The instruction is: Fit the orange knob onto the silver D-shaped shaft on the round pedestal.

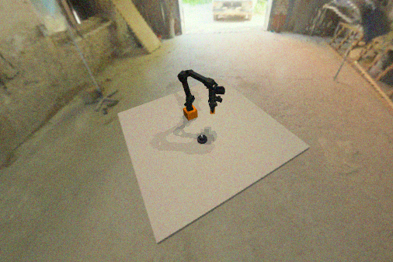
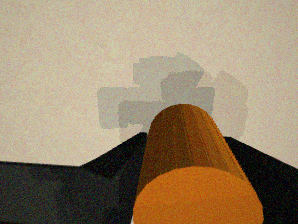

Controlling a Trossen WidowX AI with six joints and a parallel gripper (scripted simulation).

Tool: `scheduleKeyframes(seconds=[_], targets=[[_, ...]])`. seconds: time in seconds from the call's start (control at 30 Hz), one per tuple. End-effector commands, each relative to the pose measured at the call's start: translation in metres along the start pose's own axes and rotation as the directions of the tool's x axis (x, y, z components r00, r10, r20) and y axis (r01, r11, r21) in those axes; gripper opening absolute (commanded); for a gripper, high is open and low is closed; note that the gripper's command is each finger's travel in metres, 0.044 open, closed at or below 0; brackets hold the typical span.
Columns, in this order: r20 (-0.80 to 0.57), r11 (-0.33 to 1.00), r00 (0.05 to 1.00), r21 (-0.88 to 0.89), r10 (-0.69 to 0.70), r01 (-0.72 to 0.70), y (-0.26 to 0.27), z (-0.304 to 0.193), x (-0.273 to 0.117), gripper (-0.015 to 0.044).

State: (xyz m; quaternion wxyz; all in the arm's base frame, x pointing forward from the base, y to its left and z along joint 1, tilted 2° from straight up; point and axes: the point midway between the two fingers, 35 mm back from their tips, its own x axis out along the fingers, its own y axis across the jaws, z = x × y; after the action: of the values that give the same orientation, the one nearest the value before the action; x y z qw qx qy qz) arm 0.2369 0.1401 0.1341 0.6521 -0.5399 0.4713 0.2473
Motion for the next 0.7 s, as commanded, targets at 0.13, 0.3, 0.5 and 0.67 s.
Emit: scheduleKeyframes(seconds=[0.13,0.3,0.5,0.67], targets=[[0.010,0.981,0.981,0.013,-0.194,0.194,-0.008,0.003,-0.021,0.0000],[0.008,0.955,0.955,0.014,-0.297,0.297,-0.011,0.004,-0.031,0.0000],[0.006,0.909,0.909,0.015,-0.417,0.417,-0.014,0.006,-0.042,0.0000],[0.007,0.893,0.893,0.016,-0.450,0.450,-0.015,0.006,-0.046,0.0000]])
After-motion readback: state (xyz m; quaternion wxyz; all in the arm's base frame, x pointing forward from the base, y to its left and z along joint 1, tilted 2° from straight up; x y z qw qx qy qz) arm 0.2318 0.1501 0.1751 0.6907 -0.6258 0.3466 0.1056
